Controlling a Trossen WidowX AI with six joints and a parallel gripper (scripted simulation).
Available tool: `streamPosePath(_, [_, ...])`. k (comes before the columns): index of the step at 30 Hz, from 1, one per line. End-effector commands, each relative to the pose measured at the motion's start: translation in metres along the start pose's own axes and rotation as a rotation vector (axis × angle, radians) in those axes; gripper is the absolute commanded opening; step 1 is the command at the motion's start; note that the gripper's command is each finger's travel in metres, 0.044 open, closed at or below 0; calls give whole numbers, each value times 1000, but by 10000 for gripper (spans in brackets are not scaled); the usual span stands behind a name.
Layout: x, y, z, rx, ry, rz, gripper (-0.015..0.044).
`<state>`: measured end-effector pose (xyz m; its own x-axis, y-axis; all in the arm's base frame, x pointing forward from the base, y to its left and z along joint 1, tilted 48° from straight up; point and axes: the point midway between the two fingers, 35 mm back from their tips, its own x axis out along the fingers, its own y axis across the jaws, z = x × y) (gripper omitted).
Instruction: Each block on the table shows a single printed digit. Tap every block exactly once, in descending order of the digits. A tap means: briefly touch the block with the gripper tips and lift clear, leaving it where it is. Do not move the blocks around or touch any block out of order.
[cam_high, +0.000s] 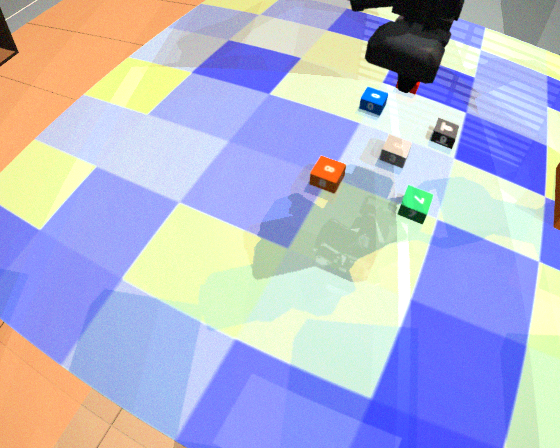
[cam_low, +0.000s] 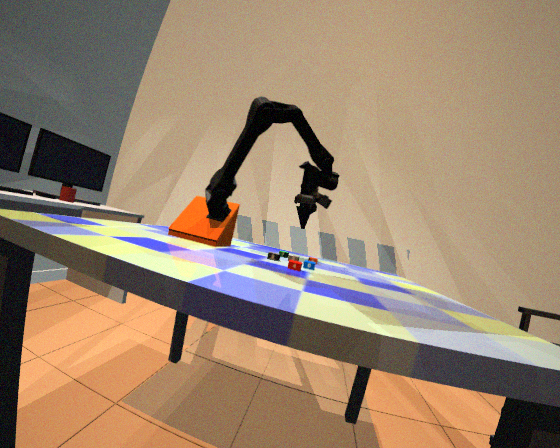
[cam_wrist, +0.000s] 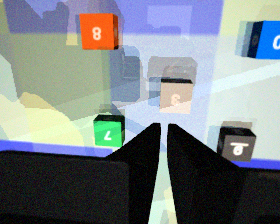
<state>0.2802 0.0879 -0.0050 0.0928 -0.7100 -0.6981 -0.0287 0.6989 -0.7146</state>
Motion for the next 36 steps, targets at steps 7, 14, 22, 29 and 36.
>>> streamPosePath(7, [66, -5, -9, -7, 28, -27, 20])
streamPosePath(14, [75, -5, -8, -7, 28, -27, 20])
streamPosePath(22, [88, -6, -9, -7, 28, -28, 20])
streamPosePath(29, [97, -6, -10, -7, 28, -29, 20])
streamPosePath(36, [91, -5, -8, -1, 23, -21, 20])
